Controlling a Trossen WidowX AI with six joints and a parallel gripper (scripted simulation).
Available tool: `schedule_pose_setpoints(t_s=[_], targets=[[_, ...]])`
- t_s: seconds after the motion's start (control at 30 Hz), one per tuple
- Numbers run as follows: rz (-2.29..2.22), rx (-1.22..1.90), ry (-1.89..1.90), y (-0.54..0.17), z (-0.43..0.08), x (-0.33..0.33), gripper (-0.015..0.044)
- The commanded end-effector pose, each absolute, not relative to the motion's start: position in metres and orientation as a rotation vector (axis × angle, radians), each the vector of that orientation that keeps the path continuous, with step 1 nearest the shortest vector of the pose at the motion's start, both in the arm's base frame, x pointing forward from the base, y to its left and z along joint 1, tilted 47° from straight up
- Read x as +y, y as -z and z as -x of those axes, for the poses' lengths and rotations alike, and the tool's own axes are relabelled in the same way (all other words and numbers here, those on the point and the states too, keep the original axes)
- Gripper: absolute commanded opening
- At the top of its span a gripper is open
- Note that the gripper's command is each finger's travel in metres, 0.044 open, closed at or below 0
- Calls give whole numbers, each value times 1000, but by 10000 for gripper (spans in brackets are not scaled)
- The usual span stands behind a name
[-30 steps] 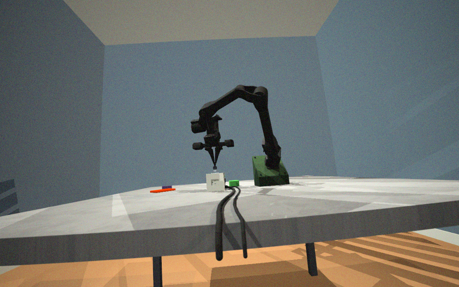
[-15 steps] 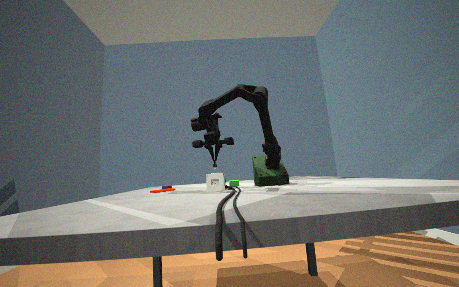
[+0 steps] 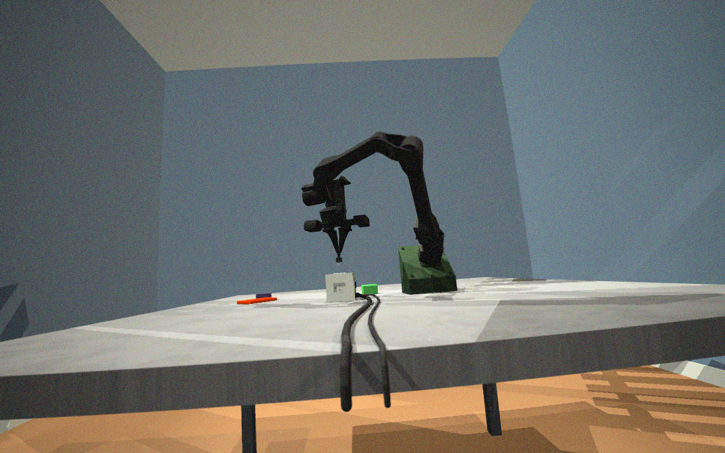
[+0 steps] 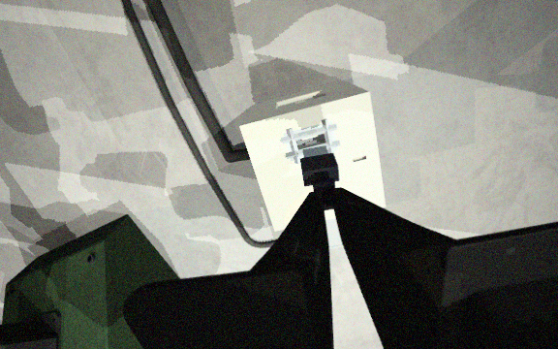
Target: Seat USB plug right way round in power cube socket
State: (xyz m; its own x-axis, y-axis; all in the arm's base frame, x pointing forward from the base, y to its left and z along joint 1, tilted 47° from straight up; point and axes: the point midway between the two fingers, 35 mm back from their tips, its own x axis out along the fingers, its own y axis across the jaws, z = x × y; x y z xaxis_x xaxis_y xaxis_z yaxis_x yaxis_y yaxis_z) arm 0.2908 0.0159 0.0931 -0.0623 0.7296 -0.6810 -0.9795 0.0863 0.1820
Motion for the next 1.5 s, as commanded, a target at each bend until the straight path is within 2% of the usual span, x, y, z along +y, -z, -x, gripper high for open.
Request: schedule_pose_setpoints(t_s=[0.0,1.47], targets=[[362,811,-1432,-93,-291,16,0],[-523,1474,-762,-93,-291,16,0]])
